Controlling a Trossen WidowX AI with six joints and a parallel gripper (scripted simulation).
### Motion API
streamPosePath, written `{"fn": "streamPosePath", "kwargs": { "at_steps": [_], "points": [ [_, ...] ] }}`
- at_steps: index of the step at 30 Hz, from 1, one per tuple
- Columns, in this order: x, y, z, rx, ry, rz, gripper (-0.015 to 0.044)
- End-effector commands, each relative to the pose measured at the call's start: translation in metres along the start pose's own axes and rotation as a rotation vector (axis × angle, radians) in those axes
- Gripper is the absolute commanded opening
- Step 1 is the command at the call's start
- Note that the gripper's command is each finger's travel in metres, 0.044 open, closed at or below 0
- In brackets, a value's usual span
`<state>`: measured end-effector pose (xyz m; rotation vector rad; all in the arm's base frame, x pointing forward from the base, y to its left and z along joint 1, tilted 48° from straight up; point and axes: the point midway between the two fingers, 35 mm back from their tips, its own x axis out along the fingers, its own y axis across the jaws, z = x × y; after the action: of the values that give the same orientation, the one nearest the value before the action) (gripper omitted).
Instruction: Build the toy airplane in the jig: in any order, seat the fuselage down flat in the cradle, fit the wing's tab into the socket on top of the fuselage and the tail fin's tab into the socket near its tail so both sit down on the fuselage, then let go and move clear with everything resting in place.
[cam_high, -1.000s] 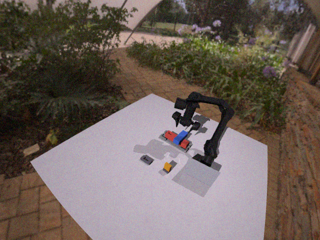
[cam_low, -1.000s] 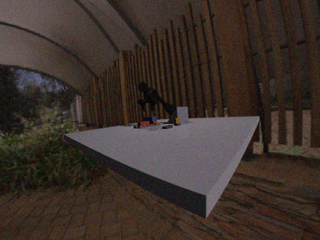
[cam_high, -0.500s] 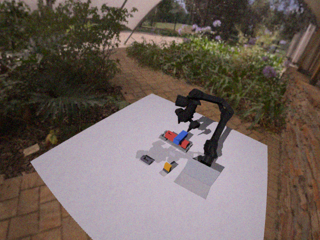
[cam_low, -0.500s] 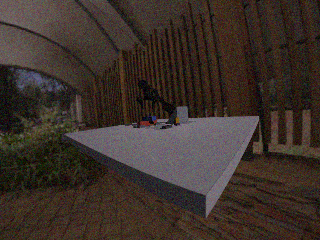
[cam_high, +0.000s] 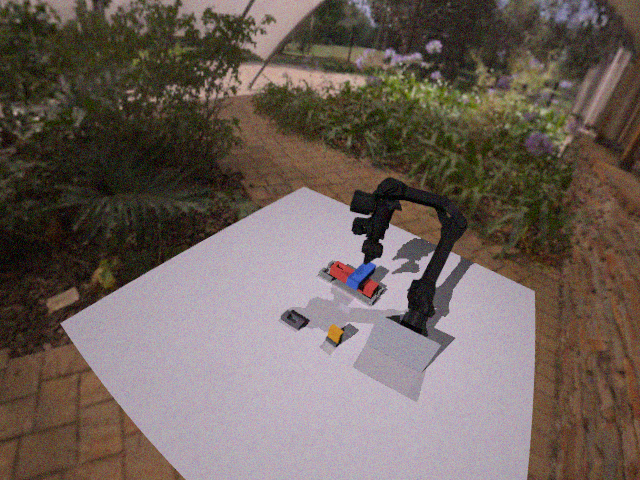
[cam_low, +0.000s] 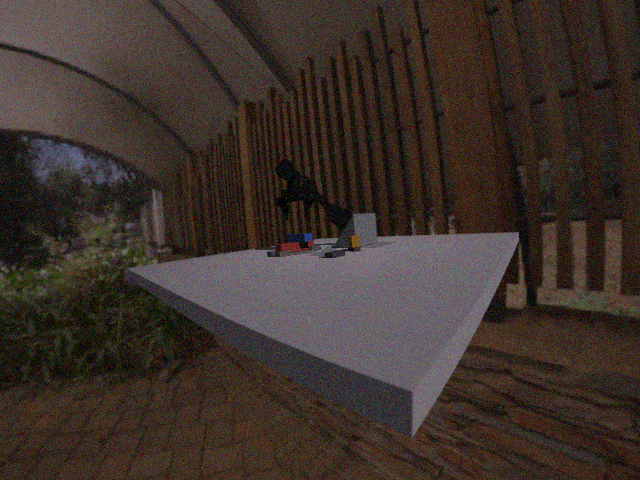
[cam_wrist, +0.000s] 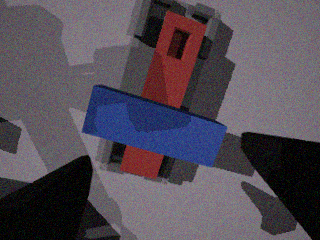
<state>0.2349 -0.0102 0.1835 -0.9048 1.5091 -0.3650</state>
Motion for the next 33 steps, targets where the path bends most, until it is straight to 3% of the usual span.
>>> {"fn": "streamPosePath", "kwargs": {
  "at_steps": [1, 15, 22, 29, 33],
  "points": [
    [0.001, 0.001, -0.001, 0.500, 0.008, -0.003, 0.0440],
    [0.000, 0.011, 0.006, 0.497, 0.009, 0.004, 0.0440],
    [-0.008, 0.127, 0.052, 0.480, 0.037, 0.039, 0.0440],
    [0.001, 0.248, 0.046, 0.486, 0.076, -0.003, 0.0440],
    [0.004, 0.263, 0.042, 0.489, 0.080, -0.013, 0.0440]
  ]
}}
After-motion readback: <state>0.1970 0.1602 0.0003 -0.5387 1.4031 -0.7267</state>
